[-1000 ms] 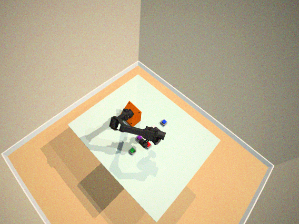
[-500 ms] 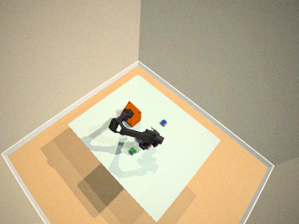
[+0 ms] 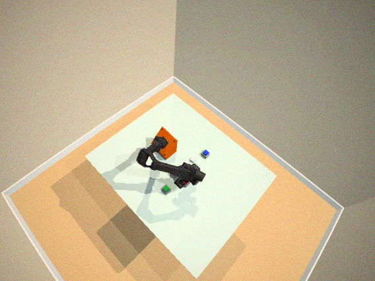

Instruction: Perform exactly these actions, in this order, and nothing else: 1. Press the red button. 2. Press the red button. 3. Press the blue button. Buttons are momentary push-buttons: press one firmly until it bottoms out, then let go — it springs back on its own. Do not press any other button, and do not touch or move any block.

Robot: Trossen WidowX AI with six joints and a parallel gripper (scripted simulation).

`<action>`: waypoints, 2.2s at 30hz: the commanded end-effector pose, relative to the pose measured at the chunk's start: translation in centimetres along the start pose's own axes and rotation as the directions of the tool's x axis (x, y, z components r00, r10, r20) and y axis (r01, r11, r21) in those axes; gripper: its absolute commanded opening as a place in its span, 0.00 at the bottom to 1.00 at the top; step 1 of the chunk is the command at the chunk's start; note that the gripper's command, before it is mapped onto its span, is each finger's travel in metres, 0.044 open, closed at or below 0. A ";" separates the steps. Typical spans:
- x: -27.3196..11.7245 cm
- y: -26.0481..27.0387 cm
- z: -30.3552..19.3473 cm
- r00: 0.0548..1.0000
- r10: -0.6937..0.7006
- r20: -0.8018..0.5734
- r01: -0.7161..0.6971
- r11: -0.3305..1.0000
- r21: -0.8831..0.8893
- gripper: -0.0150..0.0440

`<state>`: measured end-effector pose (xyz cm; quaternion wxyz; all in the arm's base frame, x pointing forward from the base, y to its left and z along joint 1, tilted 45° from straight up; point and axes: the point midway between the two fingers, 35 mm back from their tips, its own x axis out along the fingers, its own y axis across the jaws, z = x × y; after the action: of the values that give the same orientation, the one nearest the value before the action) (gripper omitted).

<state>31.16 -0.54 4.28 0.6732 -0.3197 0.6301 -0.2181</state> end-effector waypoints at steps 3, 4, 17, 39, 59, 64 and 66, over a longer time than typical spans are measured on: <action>1.1 0.0 -0.2 1.000 -0.007 -0.005 0.007 1.000 -0.006 0.29; 1.3 0.0 -0.2 1.000 -0.007 -0.005 0.007 1.000 -0.006 0.29; 2.7 -0.1 -0.2 1.000 -0.008 -0.006 0.008 1.000 -0.006 0.29; 2.2 0.0 -0.1 1.000 -0.004 -0.001 0.004 1.000 -0.001 0.29; 1.1 0.0 -0.2 1.000 -0.007 -0.005 0.007 1.000 -0.006 0.29; 1.9 0.0 -0.2 1.000 -0.007 -0.005 0.007 1.000 -0.006 0.29; 2.3 -0.1 -0.2 1.000 -0.008 -0.006 0.008 1.000 -0.006 0.29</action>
<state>31.34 -1.71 3.24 0.6731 -0.3207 0.6292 -0.2196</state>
